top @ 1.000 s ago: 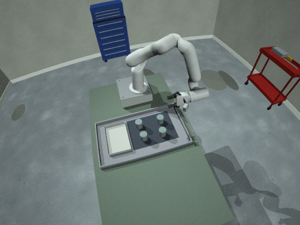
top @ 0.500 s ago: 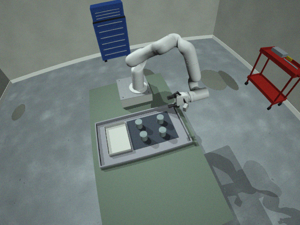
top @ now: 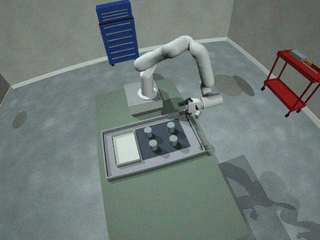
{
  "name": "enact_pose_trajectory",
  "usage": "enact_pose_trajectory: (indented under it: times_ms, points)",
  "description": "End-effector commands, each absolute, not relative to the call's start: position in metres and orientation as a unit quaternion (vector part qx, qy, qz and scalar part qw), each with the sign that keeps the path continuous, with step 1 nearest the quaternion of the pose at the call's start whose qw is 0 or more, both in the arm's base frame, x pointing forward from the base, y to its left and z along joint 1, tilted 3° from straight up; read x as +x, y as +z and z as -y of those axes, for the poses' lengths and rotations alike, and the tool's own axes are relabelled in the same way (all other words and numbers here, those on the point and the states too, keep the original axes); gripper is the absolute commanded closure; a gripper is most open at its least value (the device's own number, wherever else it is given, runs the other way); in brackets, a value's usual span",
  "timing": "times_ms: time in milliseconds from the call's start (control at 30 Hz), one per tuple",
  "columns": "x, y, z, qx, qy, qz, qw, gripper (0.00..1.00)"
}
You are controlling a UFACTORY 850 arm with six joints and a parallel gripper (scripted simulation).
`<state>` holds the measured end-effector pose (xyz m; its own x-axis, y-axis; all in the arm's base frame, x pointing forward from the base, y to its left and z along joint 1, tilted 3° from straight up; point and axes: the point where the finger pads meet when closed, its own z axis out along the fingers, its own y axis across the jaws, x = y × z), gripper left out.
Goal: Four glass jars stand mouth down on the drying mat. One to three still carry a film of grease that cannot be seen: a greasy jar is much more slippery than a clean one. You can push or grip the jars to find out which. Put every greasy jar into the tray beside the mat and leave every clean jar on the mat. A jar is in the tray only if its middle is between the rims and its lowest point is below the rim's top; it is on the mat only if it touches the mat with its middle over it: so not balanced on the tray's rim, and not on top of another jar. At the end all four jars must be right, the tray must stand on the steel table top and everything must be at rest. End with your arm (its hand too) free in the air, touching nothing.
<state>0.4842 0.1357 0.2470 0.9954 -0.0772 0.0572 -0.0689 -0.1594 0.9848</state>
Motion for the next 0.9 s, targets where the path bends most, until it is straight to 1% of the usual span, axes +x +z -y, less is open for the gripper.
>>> enact_pose_trajectory:
  times_ms: [0,167,200,500,533,767,800,867]
  points:
    - [0.483,0.237,-0.122,0.806,-0.001,0.044,0.590,0.00]
    - [0.483,0.237,-0.122,0.806,-0.001,0.044,0.590,0.00]
    - [0.482,0.229,-0.111,0.840,0.000,0.042,0.541,0.00]
    - [0.482,0.229,-0.111,0.840,0.000,0.042,0.541,0.00]
    - [0.480,0.218,-0.098,0.875,0.001,0.038,0.482,0.00]
    - [0.480,0.218,-0.098,0.875,0.001,0.038,0.482,0.00]
    - [0.478,0.209,-0.086,0.903,0.002,0.034,0.428,0.00]
    - [0.478,0.209,-0.086,0.903,0.002,0.034,0.428,0.00]
